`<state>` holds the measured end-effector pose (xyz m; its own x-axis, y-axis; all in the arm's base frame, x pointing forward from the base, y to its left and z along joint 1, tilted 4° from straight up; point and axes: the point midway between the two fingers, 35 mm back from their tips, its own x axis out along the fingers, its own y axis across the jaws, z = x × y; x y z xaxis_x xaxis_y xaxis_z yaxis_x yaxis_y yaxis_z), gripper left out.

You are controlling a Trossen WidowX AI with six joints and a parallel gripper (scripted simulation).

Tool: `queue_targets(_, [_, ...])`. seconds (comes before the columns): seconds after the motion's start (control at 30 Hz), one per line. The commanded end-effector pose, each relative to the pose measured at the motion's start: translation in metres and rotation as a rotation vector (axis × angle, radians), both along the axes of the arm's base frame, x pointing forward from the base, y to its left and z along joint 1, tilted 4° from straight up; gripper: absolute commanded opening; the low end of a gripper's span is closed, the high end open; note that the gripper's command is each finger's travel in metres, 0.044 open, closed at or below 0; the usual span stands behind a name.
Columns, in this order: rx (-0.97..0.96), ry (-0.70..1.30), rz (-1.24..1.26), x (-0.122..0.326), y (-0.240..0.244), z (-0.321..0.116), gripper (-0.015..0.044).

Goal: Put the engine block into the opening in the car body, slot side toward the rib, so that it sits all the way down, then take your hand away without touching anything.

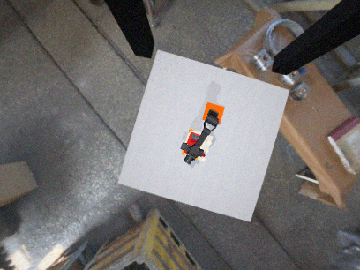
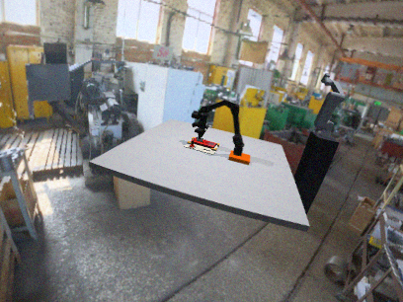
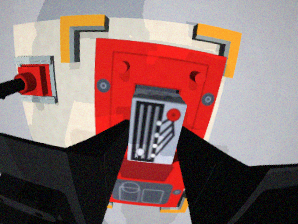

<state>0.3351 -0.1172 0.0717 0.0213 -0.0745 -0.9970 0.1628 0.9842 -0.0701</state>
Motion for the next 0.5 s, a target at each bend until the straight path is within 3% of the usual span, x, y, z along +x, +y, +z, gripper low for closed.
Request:
queue_targets(0.0, [-0.003, 0.0, 0.006, -0.0001, -0.0005, -0.0012, 0.0159])
queue_targets(0.47, [-0.003, 0.001, 0.009, 0.0, -0.0008, -0.0055, 0.0159])
